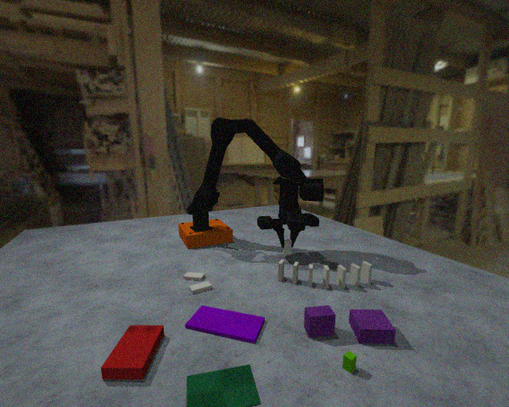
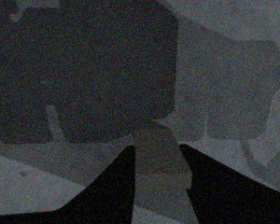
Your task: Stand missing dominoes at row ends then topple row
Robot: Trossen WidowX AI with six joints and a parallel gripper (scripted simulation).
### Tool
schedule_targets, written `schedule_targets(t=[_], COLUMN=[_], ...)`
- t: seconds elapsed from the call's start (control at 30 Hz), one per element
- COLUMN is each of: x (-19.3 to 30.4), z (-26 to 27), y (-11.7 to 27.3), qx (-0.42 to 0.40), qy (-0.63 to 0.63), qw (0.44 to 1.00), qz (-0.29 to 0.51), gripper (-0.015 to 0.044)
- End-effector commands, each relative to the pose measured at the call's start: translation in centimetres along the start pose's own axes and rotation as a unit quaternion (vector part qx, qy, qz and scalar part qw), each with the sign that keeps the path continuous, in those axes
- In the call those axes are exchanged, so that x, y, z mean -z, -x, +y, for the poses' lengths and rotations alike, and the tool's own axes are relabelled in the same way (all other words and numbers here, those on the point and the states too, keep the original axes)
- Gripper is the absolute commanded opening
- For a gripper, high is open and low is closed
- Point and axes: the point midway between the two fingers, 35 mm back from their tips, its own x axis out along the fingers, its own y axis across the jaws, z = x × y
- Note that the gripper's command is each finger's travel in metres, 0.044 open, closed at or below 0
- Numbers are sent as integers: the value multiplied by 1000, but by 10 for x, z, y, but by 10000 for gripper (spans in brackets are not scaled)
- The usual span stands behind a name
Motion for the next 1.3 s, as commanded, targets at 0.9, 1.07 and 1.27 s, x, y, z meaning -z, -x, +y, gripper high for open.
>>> schedule_targets(t=[0.9, 1.07, 1.27], x=[-63, -106, -131], z=[-33, -67, -94], y=[137, 138, 138], qx=[2, 5, 6], qy=[215, 372, 467], qw=[977, 928, 884], qz=[-2, -2, -2], gripper=[107, 107, 107])
